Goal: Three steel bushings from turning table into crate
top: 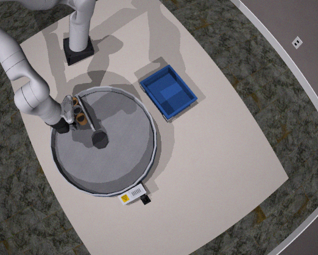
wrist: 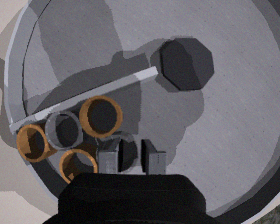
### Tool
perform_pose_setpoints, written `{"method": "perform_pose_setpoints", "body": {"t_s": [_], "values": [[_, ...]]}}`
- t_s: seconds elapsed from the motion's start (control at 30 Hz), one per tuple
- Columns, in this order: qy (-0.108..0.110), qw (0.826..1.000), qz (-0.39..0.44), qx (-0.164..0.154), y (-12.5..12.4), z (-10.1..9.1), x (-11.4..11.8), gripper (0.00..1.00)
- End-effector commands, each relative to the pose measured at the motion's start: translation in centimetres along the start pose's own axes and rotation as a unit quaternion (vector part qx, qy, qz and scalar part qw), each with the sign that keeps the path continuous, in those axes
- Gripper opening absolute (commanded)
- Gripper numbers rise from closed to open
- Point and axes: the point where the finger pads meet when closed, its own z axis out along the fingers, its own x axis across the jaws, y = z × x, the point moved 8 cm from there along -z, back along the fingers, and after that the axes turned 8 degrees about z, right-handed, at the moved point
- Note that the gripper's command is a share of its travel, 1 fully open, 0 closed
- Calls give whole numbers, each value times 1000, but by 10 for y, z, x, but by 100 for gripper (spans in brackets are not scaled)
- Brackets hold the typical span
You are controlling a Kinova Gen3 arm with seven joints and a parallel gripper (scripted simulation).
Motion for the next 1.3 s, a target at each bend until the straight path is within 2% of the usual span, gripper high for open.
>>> {"method": "perform_pose_setpoints", "body": {"t_s": [0.0,1.27], "values": [[2,1000,1,0,0,2,1,45],[1,1000,2,-2,3,12,-2,45]]}}
